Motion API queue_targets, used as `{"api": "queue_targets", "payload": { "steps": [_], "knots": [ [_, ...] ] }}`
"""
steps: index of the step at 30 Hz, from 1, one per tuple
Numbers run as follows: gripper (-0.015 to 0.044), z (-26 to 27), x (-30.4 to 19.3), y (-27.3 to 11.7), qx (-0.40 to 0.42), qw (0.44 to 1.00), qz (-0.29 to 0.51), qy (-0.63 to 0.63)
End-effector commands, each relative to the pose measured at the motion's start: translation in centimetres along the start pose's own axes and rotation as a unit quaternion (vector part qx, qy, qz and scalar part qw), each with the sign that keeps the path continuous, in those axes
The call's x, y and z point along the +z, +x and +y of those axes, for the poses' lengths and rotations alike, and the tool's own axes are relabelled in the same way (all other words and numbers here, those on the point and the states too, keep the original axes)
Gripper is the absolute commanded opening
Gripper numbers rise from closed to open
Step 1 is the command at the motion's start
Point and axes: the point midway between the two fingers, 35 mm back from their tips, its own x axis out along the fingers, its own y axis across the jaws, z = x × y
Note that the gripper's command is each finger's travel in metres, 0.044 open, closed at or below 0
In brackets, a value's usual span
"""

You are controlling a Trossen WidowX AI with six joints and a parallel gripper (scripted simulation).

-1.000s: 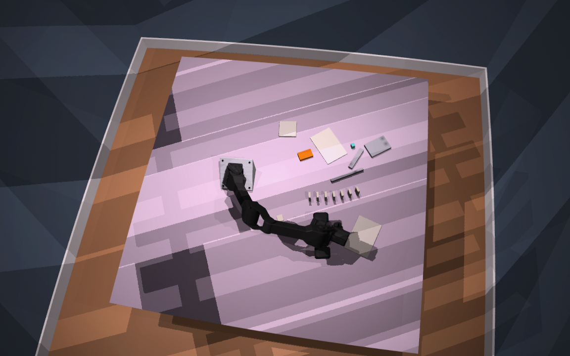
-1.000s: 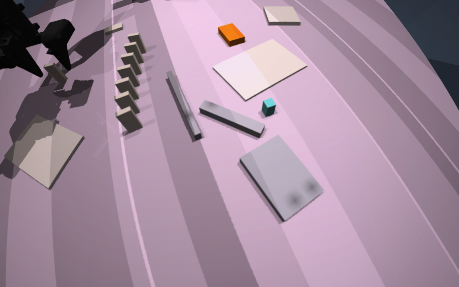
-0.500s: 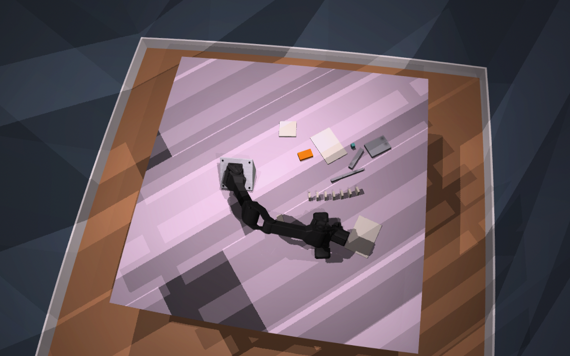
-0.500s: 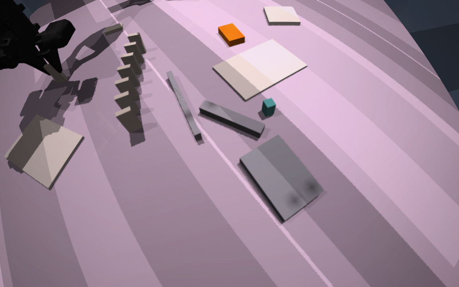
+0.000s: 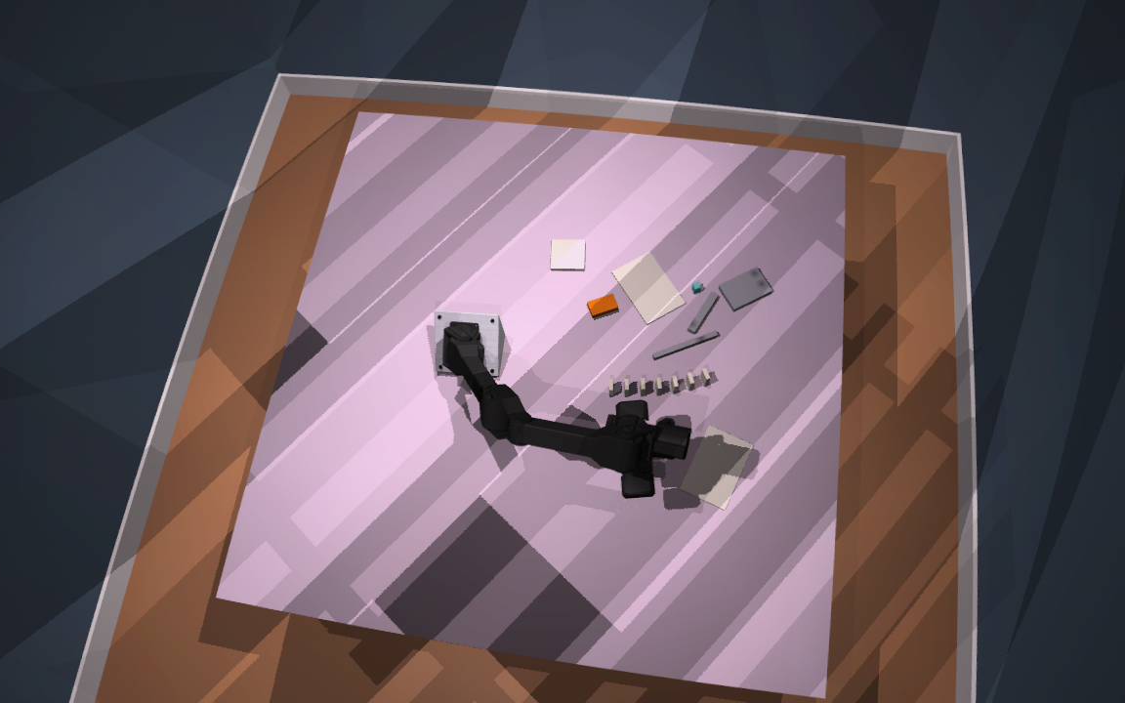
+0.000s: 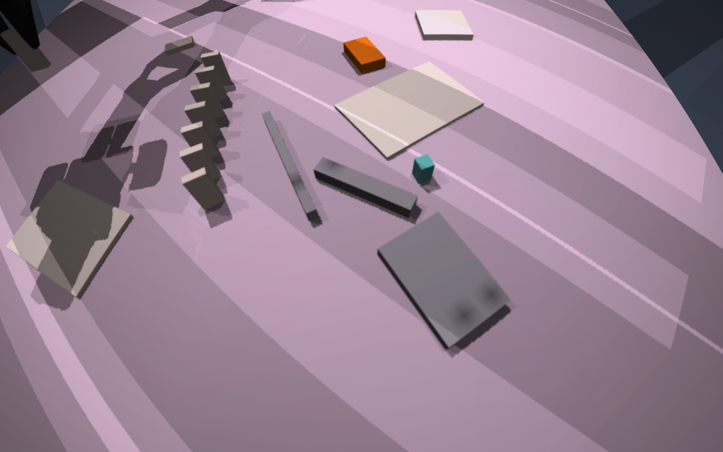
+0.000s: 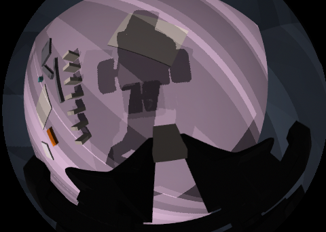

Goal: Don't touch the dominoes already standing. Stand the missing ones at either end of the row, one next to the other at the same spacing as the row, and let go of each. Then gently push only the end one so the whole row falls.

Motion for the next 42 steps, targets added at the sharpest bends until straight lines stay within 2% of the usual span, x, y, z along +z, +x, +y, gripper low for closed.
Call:
{"api": "queue_targets", "payload": {
  "steps": [1, 8, 17, 24, 42],
  "knots": [
    [0.0107, 0.0, -0.4, -0.6, -0.001, 1.000, 0.008, 0.004],
    [0.0107, 9.2, -1.4, -2.3, 0.022, 1.000, 0.015, 0.006],
    [0.0107, 19.3, -7.0, -3.4, 0.018, 0.999, 0.036, 0.011],
    [0.0107, 19.5, -7.1, -3.0, 0.018, 0.999, 0.036, 0.012],
    [0.0107, 19.8, -7.1, 5.4, 0.020, 0.999, 0.035, 0.012]
  ]
}}
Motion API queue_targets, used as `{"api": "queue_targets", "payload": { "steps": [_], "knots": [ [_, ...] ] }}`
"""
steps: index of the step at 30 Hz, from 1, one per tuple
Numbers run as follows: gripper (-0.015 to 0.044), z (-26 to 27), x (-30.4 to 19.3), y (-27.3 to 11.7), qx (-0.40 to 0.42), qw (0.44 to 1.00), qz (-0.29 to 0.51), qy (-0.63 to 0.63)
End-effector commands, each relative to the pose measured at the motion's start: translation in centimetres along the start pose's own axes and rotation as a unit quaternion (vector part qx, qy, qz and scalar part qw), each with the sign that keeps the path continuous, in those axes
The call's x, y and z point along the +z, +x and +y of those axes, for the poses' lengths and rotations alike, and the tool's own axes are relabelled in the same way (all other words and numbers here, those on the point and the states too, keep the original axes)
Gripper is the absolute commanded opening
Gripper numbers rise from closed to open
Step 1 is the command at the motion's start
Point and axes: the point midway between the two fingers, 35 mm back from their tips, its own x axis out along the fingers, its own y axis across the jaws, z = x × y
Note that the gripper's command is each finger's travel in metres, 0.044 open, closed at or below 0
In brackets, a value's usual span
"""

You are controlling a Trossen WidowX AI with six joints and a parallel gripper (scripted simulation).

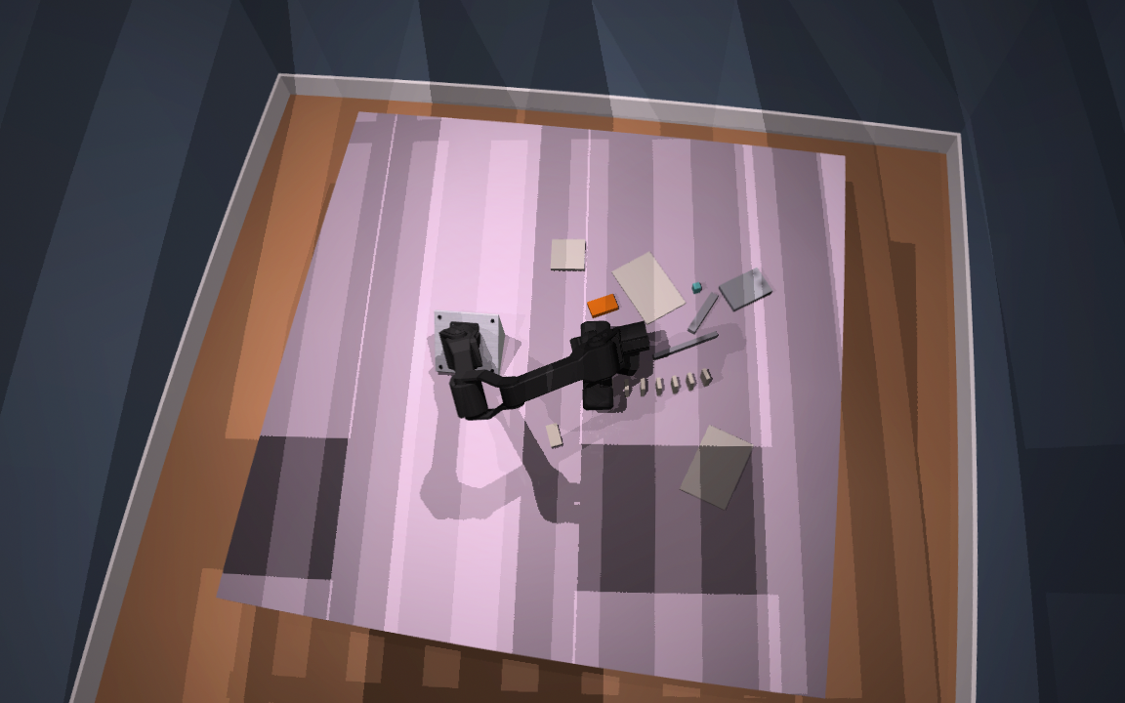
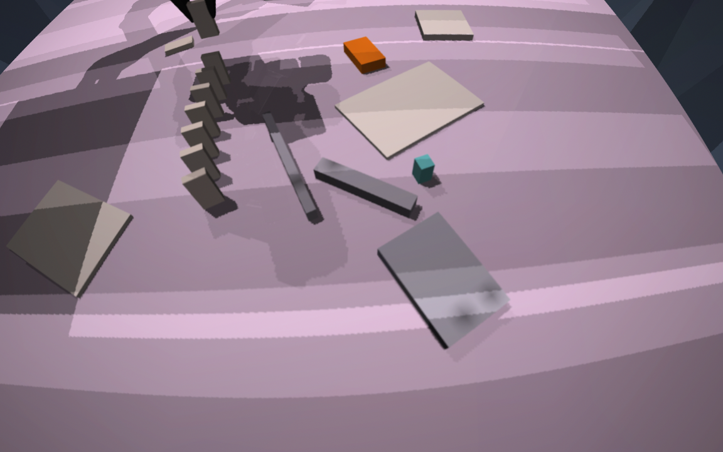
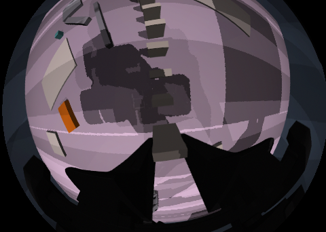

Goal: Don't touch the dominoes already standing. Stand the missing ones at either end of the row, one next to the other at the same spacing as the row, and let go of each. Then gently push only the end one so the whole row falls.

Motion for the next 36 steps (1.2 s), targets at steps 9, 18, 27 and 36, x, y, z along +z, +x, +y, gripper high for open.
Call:
{"api": "queue_targets", "payload": {
  "steps": [9, 18, 27, 36],
  "knots": [
    [0.0107, -0.3, -0.8, 5.5, -0.007, 1.000, 0.000, -0.002],
    [0.0107, -0.3, -0.9, 5.8, -0.008, 1.000, 0.001, -0.002],
    [0.0238, -0.3, -0.9, 5.8, -0.008, 1.000, 0.001, -0.002],
    [0.0440, -0.3, -0.9, 5.8, -0.008, 1.000, 0.001, -0.002]
  ]
}}
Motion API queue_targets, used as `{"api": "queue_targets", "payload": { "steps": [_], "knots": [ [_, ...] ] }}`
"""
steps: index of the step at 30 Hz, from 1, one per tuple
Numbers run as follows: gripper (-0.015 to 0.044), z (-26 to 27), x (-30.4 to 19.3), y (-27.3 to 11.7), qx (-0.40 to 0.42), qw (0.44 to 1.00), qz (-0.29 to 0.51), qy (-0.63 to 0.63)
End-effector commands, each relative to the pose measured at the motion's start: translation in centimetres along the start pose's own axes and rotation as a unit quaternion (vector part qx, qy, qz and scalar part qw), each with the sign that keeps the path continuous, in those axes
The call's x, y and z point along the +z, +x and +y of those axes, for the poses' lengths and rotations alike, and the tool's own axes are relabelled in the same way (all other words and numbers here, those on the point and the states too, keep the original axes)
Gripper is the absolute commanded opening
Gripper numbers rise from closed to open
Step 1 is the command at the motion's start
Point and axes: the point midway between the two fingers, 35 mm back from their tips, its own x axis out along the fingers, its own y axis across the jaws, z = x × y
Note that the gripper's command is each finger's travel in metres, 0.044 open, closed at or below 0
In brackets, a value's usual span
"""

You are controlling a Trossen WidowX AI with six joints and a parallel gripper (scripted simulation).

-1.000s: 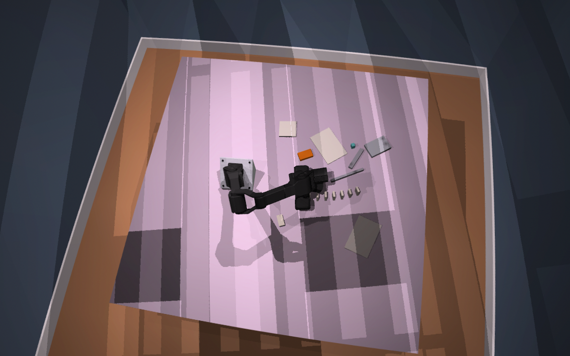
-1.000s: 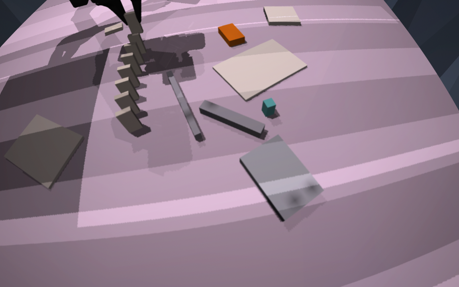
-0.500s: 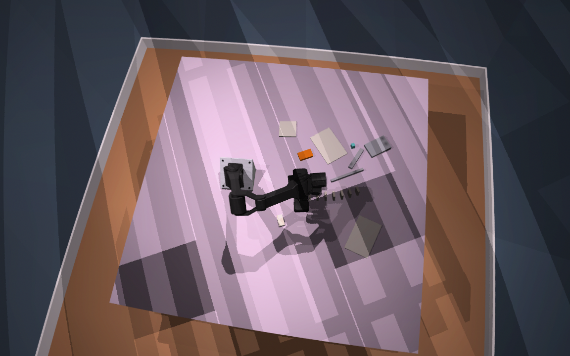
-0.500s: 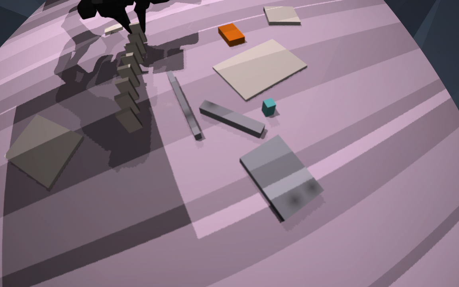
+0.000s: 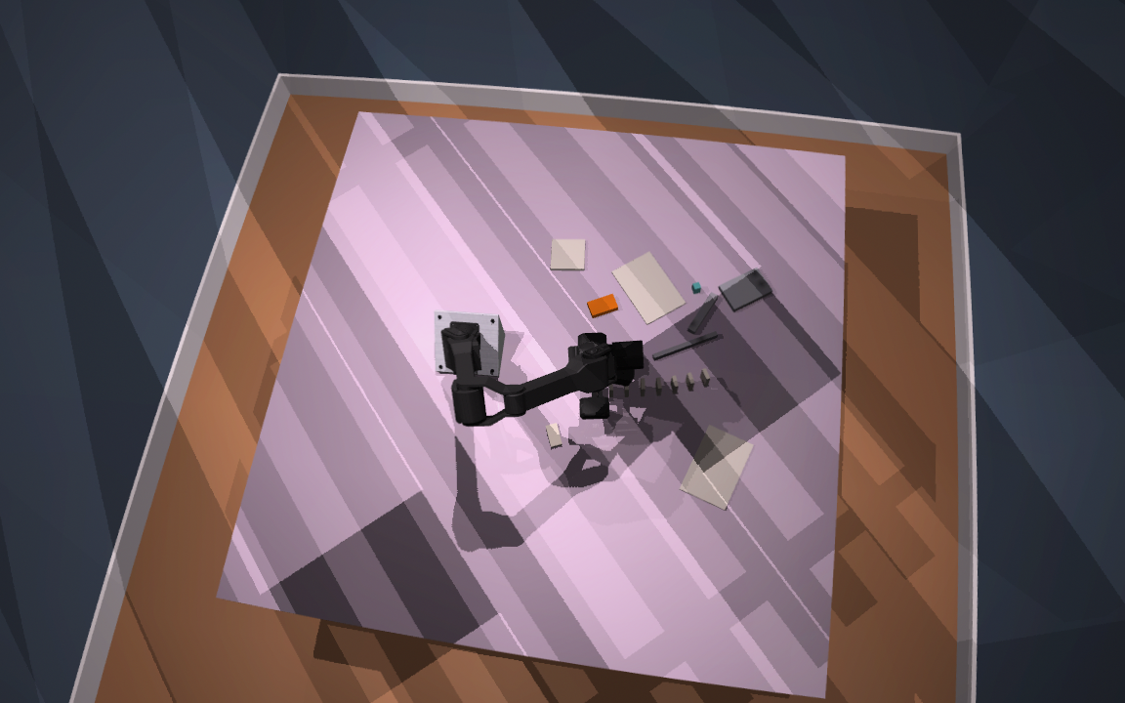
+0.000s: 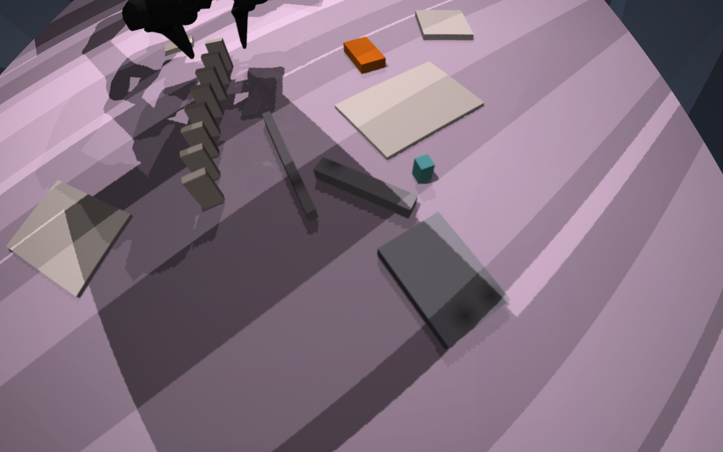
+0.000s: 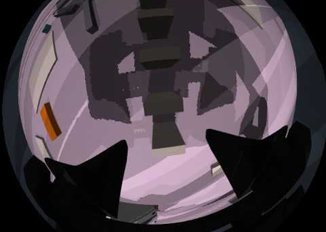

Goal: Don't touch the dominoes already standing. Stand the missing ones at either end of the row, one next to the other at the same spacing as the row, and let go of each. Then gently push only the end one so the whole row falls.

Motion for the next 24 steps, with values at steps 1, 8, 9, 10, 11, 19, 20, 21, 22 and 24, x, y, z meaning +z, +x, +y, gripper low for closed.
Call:
{"api": "queue_targets", "payload": {
  "steps": [1, 8, 9, 10, 11, 19, 20, 21, 22, 24],
  "knots": [
    [0.0440, -0.1, 0.0, 0.0, -0.001, 1.000, -0.001, -0.002],
    [0.0440, 0.3, 0.8, -7.9, 0.006, 1.000, -0.001, -0.002],
    [0.0440, 0.3, 0.7, -9.4, 0.005, 1.000, -0.001, -0.002],
    [0.0440, 0.2, 0.4, -10.9, 0.005, 1.000, 0.000, -0.001],
    [0.0440, 0.2, 0.2, -12.1, 0.004, 1.000, 0.000, -0.001],
    [0.0440, 0.0, 0.0, -13.0, 0.003, 1.000, 0.001, 0.004],
    [0.0440, -0.4, -0.2, -12.8, 0.004, 1.000, 0.002, 0.019],
    [0.0440, -1.0, -0.4, -12.4, 0.006, 0.999, 0.003, 0.043],
    [0.0440, -1.8, -0.8, -11.9, 0.008, 0.997, 0.005, 0.078],
    [0.0440, -3.9, -2.0, -10.5, 0.013, 0.985, 0.011, 0.174]
  ]
}}
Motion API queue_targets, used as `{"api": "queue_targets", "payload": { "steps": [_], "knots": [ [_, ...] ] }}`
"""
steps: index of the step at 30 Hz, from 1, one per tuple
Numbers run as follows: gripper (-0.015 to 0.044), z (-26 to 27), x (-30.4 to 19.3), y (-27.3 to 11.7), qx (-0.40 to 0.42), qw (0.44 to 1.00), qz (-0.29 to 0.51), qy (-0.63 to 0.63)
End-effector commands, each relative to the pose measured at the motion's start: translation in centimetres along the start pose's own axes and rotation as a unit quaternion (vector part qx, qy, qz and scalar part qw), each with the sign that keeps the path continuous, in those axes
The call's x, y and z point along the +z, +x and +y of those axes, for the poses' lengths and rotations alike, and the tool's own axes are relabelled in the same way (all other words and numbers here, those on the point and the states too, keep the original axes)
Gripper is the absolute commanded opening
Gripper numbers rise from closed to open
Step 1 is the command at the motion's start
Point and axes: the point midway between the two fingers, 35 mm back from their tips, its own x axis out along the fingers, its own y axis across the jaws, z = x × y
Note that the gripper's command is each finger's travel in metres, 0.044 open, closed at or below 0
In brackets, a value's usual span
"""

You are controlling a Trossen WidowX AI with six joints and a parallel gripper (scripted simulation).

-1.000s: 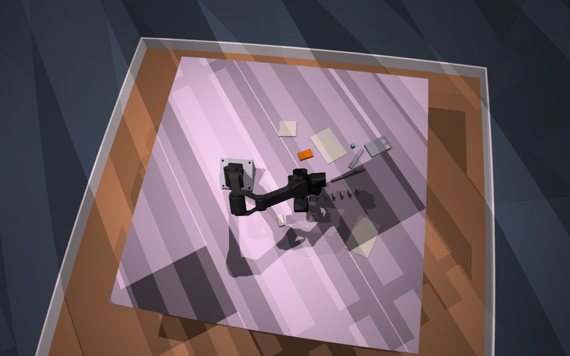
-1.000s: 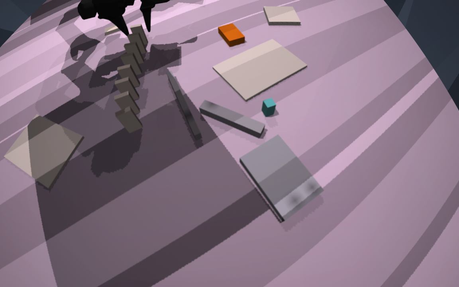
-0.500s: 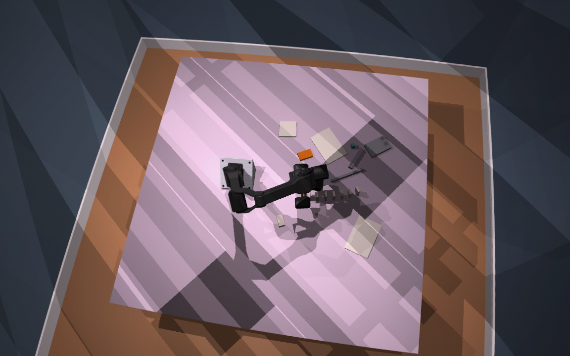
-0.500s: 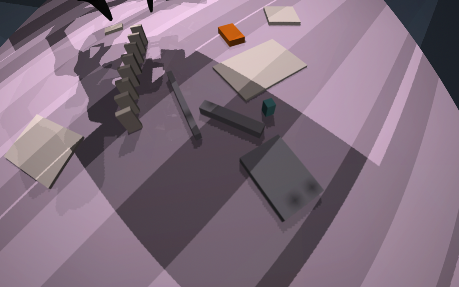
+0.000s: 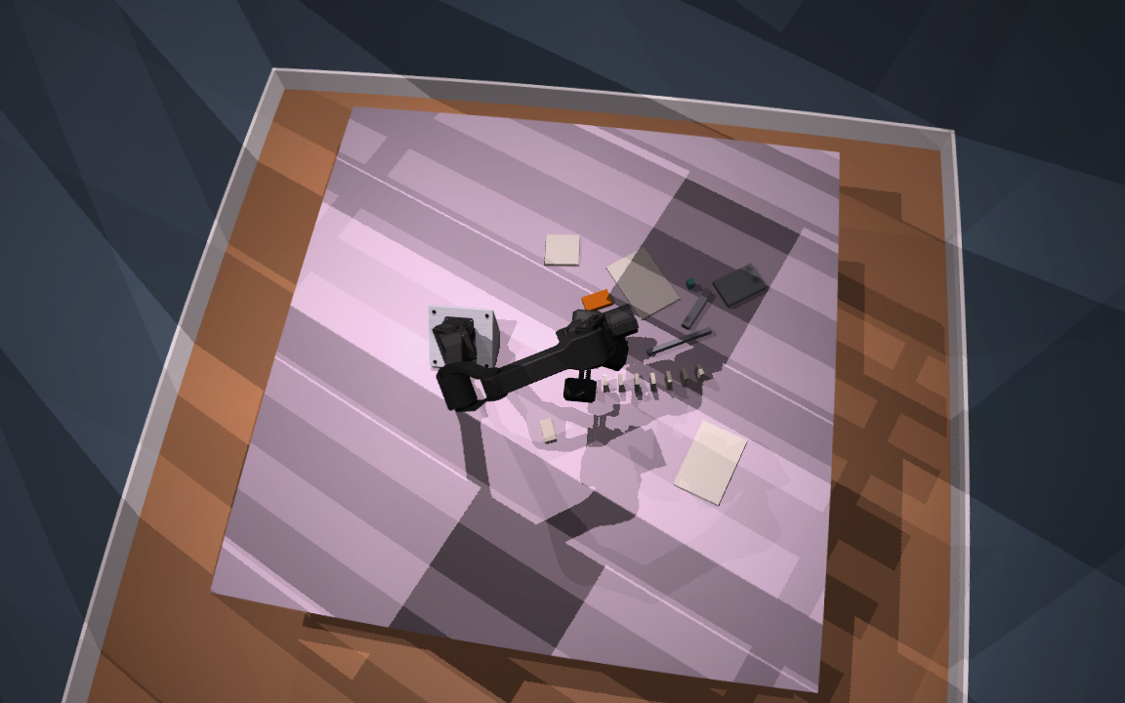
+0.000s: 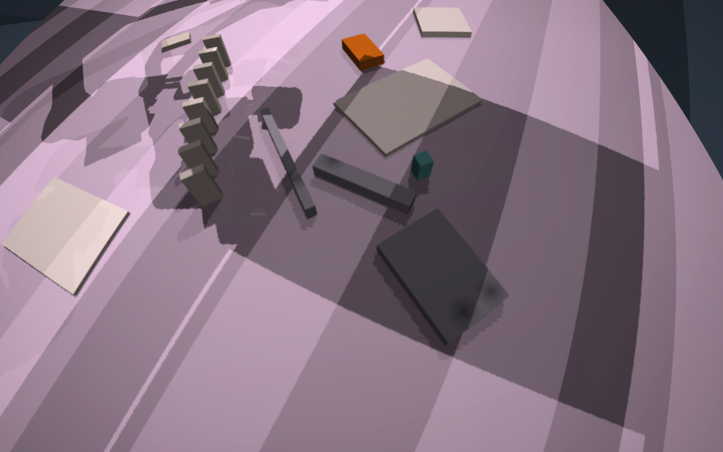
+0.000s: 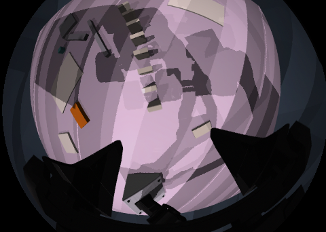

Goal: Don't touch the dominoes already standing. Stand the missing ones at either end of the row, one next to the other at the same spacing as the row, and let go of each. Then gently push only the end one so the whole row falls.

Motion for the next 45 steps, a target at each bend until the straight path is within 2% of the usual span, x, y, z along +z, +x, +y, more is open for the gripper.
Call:
{"api": "queue_targets", "payload": {
  "steps": [1, 4, 7, 9, 20, 30, 45],
  "knots": [
    [0.0440, -4.2, -1.5, 2.0, 0.006, 0.986, 0.007, 0.167],
    [0.0440, -7.8, -3.4, 4.2, 0.006, 0.938, 0.002, 0.348],
    [0.0440, -10.7, -5.9, 6.2, -0.004, 0.849, -0.006, 0.528],
    [0.0440, -11.3, -6.6, 6.7, -0.007, 0.824, -0.009, 0.567],
    [0.0440, -11.3, -6.6, 6.8, -0.007, 0.824, -0.008, 0.567],
    [0.0440, -11.7, -6.9, 13.0, -0.008, 0.824, -0.010, 0.567],
    [0.0440, -11.8, -6.8, 14.6, -0.009, 0.824, -0.010, 0.567]
  ]
}}
